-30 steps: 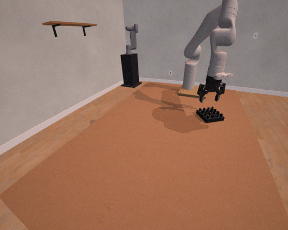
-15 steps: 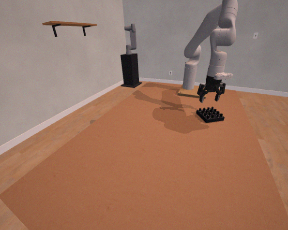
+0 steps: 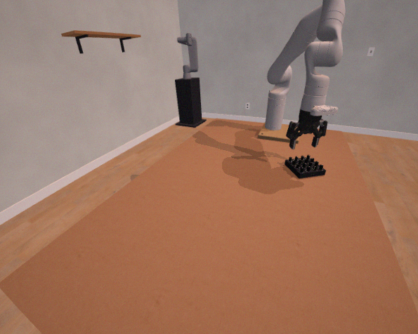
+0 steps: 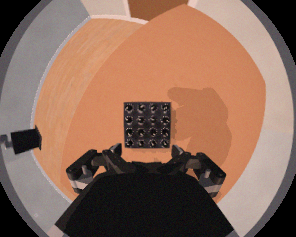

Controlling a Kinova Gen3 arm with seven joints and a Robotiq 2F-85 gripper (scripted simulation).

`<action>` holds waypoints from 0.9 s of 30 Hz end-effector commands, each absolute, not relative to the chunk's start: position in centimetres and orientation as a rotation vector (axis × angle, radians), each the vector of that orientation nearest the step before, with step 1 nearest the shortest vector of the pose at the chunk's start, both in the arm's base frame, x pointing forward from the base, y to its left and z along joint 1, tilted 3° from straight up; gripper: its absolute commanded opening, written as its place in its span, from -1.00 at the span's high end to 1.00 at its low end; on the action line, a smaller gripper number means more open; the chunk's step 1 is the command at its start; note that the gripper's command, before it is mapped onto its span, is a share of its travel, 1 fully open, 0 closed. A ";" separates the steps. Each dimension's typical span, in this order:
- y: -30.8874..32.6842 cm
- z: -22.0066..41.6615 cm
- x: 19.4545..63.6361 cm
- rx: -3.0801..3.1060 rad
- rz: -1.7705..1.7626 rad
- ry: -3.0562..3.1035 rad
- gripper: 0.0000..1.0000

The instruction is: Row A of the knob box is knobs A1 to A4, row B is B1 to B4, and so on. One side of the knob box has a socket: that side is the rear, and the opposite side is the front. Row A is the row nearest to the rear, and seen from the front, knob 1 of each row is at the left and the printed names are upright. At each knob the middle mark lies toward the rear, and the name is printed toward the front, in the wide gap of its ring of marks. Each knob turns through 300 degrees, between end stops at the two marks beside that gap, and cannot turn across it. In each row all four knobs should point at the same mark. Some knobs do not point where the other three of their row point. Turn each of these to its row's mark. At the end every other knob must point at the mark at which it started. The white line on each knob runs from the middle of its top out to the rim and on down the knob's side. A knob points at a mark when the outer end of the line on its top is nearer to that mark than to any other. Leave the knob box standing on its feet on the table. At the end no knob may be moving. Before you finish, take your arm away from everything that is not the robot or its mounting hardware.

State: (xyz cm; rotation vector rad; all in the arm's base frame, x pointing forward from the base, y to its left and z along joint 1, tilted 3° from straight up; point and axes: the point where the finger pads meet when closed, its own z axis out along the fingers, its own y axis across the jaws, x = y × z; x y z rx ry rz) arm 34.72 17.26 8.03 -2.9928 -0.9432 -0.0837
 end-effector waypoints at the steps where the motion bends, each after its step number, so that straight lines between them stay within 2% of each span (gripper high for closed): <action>1: 17.3 8.1 34.8 -2.992 -0.086 -0.943 -1.00; 27: 15.9 8.0 32.7 -2.992 -0.085 -0.943 -1.00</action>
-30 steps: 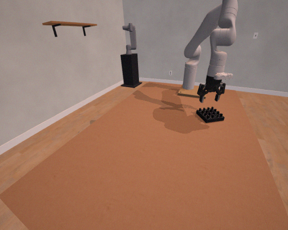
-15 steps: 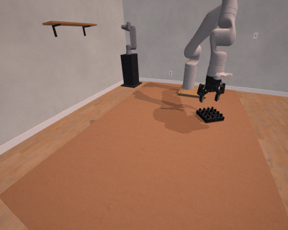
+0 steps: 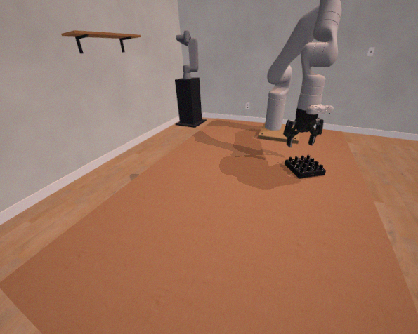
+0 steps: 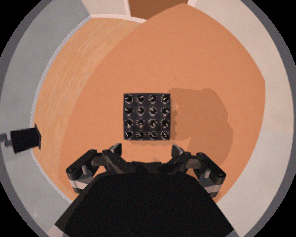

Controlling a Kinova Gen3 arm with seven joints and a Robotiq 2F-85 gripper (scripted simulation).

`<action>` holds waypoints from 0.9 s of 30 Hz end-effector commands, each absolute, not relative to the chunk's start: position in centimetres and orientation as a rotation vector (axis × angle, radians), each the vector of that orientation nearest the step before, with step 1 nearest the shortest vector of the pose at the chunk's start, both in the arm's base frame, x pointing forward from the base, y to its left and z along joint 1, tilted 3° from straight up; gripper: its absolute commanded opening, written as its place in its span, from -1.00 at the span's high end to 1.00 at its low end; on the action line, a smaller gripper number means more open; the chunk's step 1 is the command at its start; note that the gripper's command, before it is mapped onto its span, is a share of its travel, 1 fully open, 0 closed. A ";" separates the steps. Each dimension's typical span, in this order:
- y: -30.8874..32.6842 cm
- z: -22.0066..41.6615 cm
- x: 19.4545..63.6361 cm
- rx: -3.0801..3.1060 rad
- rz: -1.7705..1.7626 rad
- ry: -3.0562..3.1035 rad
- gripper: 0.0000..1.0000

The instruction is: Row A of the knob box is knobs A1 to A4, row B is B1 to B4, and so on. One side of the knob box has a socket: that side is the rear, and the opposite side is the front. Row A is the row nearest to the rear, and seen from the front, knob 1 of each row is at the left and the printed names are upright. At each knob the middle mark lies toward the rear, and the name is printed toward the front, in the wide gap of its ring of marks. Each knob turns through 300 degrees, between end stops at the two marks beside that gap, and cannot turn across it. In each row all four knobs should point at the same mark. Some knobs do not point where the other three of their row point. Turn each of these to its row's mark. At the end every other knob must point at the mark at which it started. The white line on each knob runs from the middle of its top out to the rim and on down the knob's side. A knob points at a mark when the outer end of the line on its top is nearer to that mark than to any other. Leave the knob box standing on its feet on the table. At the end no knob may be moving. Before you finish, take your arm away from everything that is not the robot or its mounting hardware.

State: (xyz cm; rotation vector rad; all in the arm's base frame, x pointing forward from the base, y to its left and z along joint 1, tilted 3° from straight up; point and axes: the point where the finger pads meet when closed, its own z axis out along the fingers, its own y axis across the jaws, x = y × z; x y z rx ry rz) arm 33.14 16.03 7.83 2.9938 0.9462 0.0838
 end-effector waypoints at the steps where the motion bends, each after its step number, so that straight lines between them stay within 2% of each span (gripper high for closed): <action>1: 15.7 8.0 32.6 2.998 0.085 0.945 -1.00; 27: 14.2 7.8 30.4 2.998 0.085 0.945 -1.00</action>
